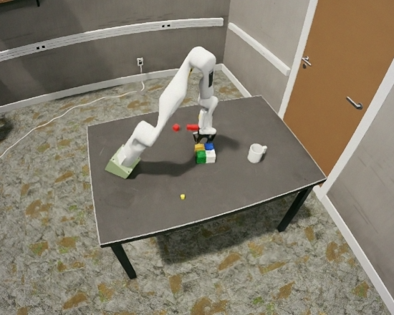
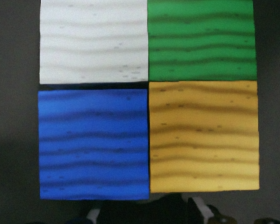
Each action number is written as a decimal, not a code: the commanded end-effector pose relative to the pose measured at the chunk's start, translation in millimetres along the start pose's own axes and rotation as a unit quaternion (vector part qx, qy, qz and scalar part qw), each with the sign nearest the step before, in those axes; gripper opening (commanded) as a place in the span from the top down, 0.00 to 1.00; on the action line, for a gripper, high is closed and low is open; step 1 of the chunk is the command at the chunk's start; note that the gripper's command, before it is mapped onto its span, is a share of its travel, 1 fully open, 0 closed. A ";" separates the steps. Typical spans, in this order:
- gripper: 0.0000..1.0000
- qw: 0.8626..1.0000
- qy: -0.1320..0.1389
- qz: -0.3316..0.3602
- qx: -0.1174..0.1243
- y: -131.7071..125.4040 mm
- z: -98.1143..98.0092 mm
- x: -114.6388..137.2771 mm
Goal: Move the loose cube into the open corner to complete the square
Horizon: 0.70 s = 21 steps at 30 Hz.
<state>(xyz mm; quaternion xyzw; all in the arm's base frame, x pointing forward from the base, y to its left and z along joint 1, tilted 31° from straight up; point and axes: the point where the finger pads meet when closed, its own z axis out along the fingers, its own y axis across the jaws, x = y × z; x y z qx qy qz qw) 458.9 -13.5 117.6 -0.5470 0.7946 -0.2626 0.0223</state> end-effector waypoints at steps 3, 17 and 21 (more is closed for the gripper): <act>0.44 1.000 -0.001 0.000 0.000 -0.3 -0.4 -0.4; 0.44 1.000 -0.001 0.000 0.000 -0.3 -0.4 0.9; 0.44 1.000 -0.001 0.000 0.000 -0.3 -0.4 2.2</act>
